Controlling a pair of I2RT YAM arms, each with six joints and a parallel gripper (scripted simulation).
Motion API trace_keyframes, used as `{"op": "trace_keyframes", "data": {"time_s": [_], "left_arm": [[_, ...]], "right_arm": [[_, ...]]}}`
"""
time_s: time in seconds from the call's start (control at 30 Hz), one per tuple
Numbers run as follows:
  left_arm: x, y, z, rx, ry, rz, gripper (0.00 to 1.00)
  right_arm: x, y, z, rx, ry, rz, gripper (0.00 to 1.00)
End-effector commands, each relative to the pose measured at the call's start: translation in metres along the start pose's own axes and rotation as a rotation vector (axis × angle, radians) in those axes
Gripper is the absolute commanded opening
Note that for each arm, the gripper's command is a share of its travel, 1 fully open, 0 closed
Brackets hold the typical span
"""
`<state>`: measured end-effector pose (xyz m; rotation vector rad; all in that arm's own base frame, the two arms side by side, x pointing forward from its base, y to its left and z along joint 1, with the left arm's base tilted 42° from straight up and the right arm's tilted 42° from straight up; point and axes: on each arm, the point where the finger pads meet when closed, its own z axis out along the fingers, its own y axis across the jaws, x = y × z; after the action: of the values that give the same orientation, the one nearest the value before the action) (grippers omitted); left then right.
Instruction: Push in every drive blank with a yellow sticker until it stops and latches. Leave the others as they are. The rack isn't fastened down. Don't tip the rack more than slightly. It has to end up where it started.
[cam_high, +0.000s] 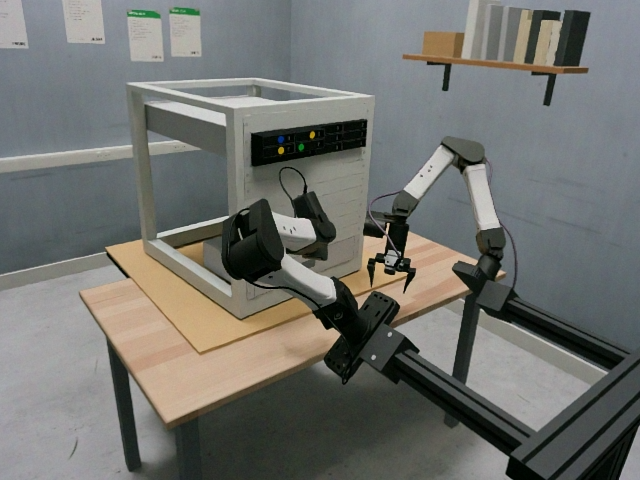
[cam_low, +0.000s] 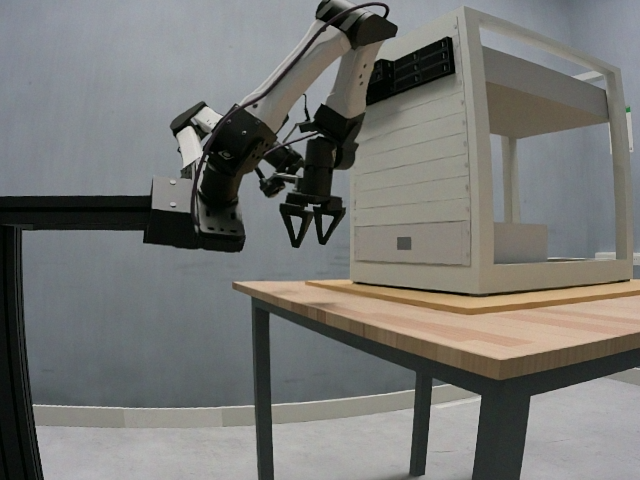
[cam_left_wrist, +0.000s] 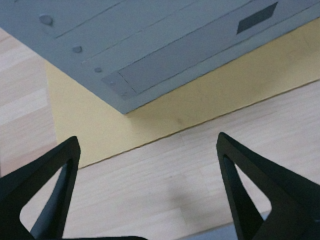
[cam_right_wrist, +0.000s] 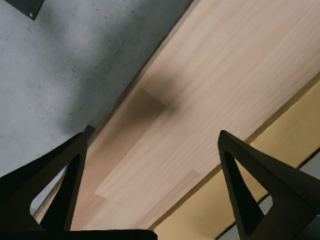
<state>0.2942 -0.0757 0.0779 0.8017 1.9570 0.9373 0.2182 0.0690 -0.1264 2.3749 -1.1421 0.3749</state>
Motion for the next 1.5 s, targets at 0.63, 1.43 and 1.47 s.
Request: {"op": "trace_keyframes", "data": {"time_s": [0.63,1.43,1.47], "left_arm": [[-0.003,0.000,-0.002,0.004,-0.007,0.006,1.00],[-0.193,0.059,-0.167,0.053,-0.785,-0.229,1.00],[-0.197,0.060,-0.172,0.056,-0.803,-0.234,1.00]], "right_arm": [[-0.002,-0.004,-0.004,0.018,-0.017,0.010,1.00],[0.011,-0.027,-0.178,0.558,-0.502,0.424,1.00],[0.013,-0.030,-0.192,0.604,-0.531,0.452,1.00]]}}
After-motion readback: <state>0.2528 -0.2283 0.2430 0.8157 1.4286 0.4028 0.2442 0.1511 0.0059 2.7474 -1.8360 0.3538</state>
